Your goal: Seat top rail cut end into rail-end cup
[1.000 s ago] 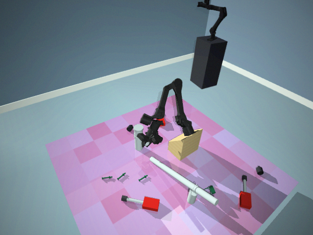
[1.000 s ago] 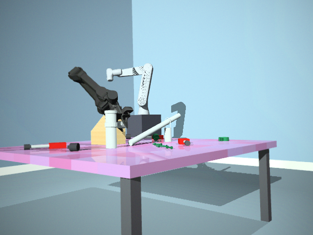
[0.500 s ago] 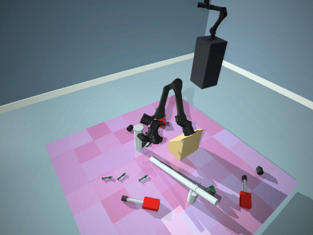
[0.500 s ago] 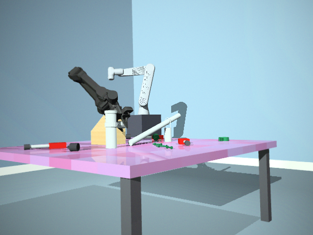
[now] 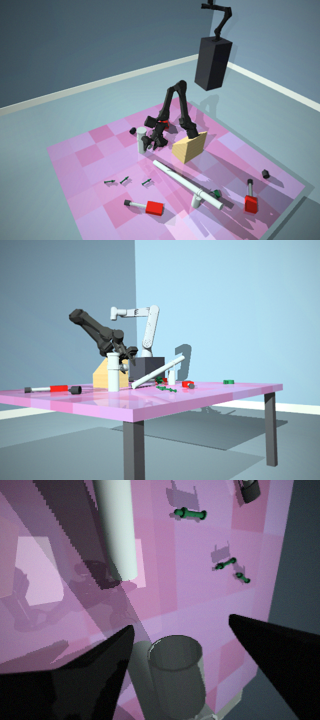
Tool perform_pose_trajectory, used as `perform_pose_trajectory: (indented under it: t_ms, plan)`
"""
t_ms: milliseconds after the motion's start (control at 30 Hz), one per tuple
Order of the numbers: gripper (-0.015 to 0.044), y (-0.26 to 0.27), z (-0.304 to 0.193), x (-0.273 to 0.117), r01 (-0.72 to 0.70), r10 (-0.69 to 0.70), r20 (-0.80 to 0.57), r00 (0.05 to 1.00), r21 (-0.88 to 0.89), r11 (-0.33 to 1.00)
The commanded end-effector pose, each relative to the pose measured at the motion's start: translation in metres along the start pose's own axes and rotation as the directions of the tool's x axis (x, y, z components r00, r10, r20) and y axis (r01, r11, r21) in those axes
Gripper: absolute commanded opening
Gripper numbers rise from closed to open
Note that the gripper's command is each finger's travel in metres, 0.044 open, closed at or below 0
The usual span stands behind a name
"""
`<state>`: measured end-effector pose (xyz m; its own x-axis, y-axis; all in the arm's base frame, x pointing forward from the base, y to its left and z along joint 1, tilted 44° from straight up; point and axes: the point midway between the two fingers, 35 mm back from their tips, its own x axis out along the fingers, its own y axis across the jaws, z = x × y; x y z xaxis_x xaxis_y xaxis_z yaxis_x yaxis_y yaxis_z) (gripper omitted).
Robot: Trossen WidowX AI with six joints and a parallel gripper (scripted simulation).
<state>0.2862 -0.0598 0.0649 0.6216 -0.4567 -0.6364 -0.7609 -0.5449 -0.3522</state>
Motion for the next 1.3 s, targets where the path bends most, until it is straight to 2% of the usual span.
perform_pose_trajectory:
  t_ms: [0,367,533,700,900,1267]
  plan:
    - [0.0440,-0.004,0.008,-0.008,-0.002,0.002,-0.003,1.000,0.002,1.000]
    - [0.0440,-0.011,0.022,-0.019,0.003,-0.003,0.000,1.000,0.010,1.000]
    - [0.0440,-0.020,0.048,-0.029,-0.027,0.016,0.041,0.999,0.278,0.960]
    - [0.0440,-0.029,0.075,-0.044,-0.065,0.036,0.064,0.997,0.552,0.831]
    - [0.0440,-0.036,0.104,-0.066,-0.078,0.045,0.064,0.997,0.808,0.584]
    - [0.0440,-0.040,0.132,-0.094,-0.038,0.025,0.032,0.999,0.959,0.279]
